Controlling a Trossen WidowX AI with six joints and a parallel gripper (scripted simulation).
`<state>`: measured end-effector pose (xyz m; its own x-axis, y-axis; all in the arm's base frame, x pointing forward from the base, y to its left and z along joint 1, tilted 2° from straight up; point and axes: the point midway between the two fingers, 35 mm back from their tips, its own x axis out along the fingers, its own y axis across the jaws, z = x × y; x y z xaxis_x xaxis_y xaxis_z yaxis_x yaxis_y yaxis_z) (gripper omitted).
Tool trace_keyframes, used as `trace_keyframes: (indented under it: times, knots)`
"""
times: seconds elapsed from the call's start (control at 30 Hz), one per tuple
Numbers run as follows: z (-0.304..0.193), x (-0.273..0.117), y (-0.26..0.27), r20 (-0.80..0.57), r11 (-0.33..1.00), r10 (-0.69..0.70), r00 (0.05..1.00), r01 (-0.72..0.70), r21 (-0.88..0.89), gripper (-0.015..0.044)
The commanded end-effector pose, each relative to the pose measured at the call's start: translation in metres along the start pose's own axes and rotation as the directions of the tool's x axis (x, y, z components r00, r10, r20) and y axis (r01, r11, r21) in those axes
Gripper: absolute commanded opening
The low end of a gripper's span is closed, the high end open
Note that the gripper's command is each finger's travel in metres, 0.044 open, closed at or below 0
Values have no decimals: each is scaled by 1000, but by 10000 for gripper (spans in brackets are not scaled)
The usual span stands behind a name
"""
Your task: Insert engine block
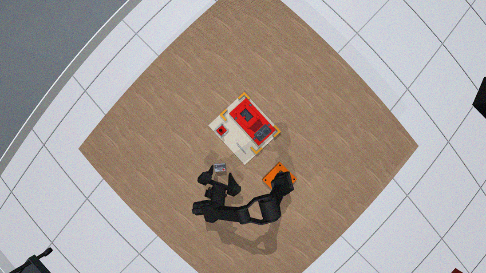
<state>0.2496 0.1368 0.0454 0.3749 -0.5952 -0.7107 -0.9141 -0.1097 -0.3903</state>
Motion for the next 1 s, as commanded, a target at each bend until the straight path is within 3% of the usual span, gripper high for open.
trace_keyframes:
  times: [0.0,0.47,0.97]
  knots:
    - [-1,-1,-1,23,990,22,999,-25,141,440]
    - [-4,2,-2,77,809,102,992,-128,574,440]
    - [-7,4,-3,142,408,177,974,-204,890,440]
